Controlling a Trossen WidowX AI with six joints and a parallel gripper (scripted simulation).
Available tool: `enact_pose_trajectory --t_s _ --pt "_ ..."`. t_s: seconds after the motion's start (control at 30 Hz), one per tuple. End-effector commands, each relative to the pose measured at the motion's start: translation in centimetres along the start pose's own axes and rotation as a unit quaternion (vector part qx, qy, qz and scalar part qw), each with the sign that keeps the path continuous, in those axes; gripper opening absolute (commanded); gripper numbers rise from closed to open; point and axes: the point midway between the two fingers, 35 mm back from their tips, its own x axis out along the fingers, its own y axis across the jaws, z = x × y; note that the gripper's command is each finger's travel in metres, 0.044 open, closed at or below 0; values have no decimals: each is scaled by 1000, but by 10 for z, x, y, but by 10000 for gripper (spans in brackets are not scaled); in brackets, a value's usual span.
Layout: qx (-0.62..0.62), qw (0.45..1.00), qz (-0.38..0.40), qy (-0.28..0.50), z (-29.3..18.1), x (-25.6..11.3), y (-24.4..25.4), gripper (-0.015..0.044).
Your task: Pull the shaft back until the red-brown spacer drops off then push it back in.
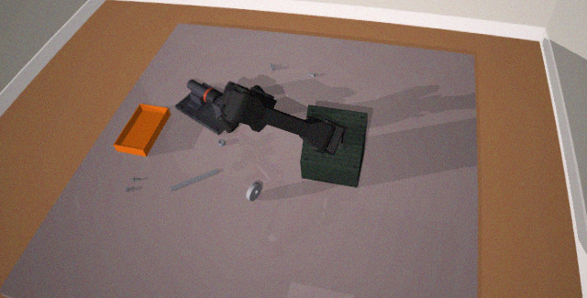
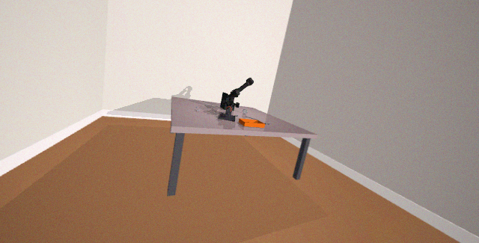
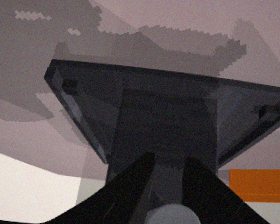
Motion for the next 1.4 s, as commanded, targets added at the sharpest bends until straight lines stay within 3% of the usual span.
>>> enact_pose_trajectory --t_s 0.0,1.37 --pt "2 1000 -1 -1 1 -1 0 0" --pt "3 1000 -1 -1 3 -3 0 0"
